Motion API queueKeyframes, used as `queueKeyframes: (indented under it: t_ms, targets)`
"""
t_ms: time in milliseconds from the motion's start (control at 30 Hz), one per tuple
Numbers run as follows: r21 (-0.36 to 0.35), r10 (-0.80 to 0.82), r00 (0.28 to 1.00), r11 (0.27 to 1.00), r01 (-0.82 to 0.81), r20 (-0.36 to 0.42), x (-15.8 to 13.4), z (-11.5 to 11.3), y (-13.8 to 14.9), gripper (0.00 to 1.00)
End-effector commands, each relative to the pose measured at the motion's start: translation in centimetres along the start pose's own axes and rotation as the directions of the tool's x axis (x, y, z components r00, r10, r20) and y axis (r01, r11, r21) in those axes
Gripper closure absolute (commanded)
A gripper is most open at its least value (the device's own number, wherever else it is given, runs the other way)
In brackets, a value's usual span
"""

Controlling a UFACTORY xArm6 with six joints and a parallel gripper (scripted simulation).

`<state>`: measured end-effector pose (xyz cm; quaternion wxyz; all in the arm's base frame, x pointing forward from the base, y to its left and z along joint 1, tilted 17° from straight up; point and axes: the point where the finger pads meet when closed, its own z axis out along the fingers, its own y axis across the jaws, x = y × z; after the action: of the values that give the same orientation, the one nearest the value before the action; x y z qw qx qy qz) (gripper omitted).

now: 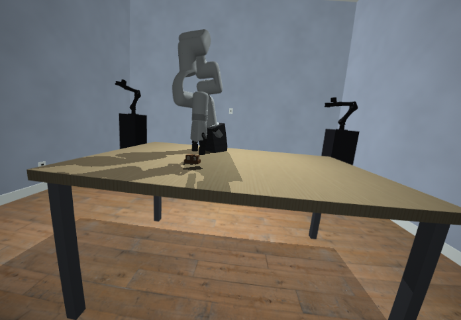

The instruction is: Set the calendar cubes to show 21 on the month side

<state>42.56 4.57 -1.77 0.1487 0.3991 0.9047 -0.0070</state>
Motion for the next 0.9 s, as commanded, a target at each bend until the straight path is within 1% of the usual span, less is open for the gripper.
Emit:
queueKeyframes:
  t_ms: [0, 100, 133, 200, 300, 867]
  targets:
    - [0.001, 0.028, 1.0, 1.0, -0.028, 0.002, -0.1, 0.0, 0.2, 0.0]
    - [0.001, 0.119, 0.993, 0.993, -0.119, 0.002, 0.0, 0.0, 0.5, 0.0]
    - [0.001, 0.133, 0.991, 0.991, -0.133, 0.002, 0.2, 0.1, 1.1, 0.0]
    - [0.001, 0.133, 0.991, 0.991, -0.133, 0.002, 0.2, 0.1, 1.1, 0.0]
    - [0.001, 0.133, 0.991, 0.991, -0.133, 0.002, 0.8, 0.2, 2.6, 0.0]
    - [0.001, 0.133, 0.991, 0.991, -0.133, 0.002, 0.8, 0.2, 2.7, 0.0]
